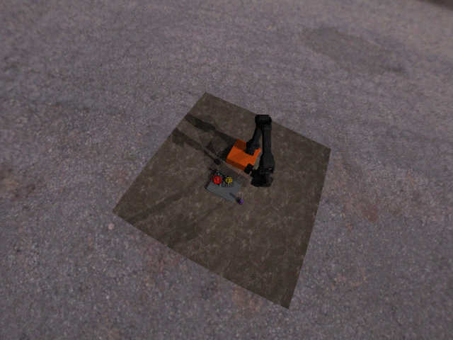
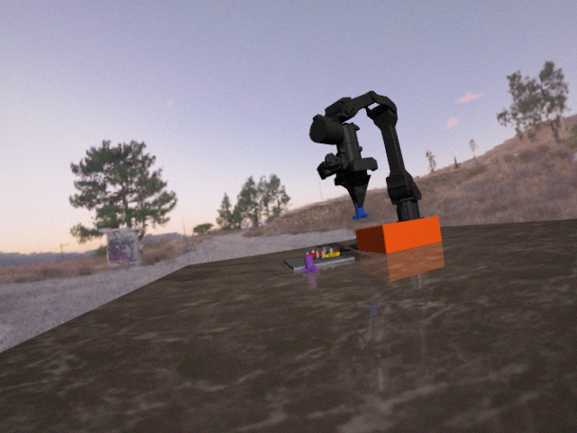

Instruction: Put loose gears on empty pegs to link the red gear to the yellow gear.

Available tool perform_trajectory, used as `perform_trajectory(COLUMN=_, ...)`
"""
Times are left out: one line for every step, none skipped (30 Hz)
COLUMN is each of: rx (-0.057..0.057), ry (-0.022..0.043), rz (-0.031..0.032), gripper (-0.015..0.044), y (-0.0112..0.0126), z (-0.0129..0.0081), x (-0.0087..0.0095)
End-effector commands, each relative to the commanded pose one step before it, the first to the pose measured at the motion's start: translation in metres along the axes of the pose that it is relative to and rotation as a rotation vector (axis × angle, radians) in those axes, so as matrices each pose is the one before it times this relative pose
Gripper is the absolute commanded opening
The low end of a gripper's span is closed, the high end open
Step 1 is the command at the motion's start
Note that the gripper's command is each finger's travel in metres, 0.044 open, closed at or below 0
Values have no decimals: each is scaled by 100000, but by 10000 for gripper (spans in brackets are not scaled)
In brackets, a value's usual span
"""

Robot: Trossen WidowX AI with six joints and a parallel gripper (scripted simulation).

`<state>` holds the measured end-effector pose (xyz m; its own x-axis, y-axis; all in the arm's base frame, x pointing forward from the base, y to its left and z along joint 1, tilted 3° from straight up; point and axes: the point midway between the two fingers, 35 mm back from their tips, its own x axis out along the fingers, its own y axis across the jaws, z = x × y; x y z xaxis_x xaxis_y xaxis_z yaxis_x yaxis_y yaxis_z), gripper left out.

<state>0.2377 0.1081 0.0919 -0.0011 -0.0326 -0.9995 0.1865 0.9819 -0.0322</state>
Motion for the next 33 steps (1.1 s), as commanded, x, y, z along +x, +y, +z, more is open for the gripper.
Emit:
perform_trajectory(rx=309, ry=-711, rz=306, gripper=0, y=27, z=-49, x=-1383)
perform_trajectory(rx=0, ry=4, rz=0, gripper=0, y=-12, z=-45, x=-263)
perform_trajectory(rx=0, ry=5, rz=0, gripper=0, y=-14, z=-48, x=-263)
perform_trajectory(rx=0, ry=5, rz=-1, gripper=0, y=-16, z=-50, x=-263)
perform_trajectory(rx=0, ry=5, rz=-1, gripper=0, y=-17, z=-52, x=-263)
perform_trajectory(rx=0, ry=5, rz=-1, gripper=0, y=-19, z=-54, x=-263)
perform_trajectory(rx=0, ry=6, rz=-1, gripper=0, y=-21, z=-57, x=-263)
perform_trajectory(rx=0, ry=6, rz=-1, gripper=0, y=-23, z=-59, x=-263)
perform_trajectory(rx=0, ry=5, rz=-1, gripper=0, y=-20, z=-50, x=-216)
perform_trajectory(rx=0, ry=3, rz=-1, gripper=0, y=-13, z=-31, x=-130)
perform_trajectory(rx=0, ry=1, rz=0, gripper=0, y=-4, z=-10, x=-43)
perform_trajectory(rx=0, ry=0, rz=0, gripper=0, y=0, z=0, x=0)
perform_trajectory(rx=0, ry=-3, rz=0, gripper=0, y=-18, z=28, x=13)
perform_trajectory(rx=0, ry=-8, rz=0, gripper=0, y=-56, z=84, x=39)
perform_trajectory(rx=0, ry=-13, rz=0, gripper=0, y=-94, z=140, x=64)
perform_trajectory(rx=0, ry=-16, rz=0, gripper=0, y=-115, z=168, x=78)
perform_trajectory(rx=0, ry=-16, rz=-1, gripper=0, y=-117, z=167, x=78)
perform_trajectory(rx=0, ry=-16, rz=-1, gripper=0, y=-119, z=167, x=78)
perform_trajectory(rx=0, ry=-16, rz=-1, gripper=0, y=-120, z=166, x=79)
perform_trajectory(rx=0, ry=-16, rz=-2, gripper=0, y=-122, z=165, x=79)
perform_trajectory(rx=0, ry=-16, rz=-2, gripper=0, y=-124, z=164, x=79)
perform_trajectory(rx=0, ry=-16, rz=-3, gripper=0, y=-126, z=163, x=79)
perform_trajectory(rx=0, ry=-16, rz=-3, gripper=0, y=-128, z=162, x=80)
perform_trajectory(rx=0, ry=-16, rz=-4, gripper=0, y=-129, z=161, x=80)
perform_trajectory(rx=0, ry=-16, rz=-4, gripper=0, y=-131, z=160, x=80)
perform_trajectory(rx=0, ry=-16, rz=-4, gripper=0, y=-133, z=160, x=80)
perform_trajectory(rx=0, ry=-16, rz=-5, gripper=0, y=-135, z=159, x=81)
perform_trajectory(rx=0, ry=-16, rz=-5, gripper=0, y=-136, z=158, x=81)
perform_trajectory(rx=0, ry=-16, rz=-6, gripper=0, y=-138, z=157, x=81)
perform_trajectory(rx=0, ry=-16, rz=-6, gripper=0, y=-140, z=156, x=81)
perform_trajectory(rx=0, ry=-16, rz=-7, gripper=0, y=-141, z=154, x=81)
perform_trajectory(rx=0, ry=-16, rz=-7, gripper=0, y=-143, z=153, x=82)
perform_trajectory(rx=0, ry=-16, rz=-7, gripper=0, y=-145, z=152, x=82)
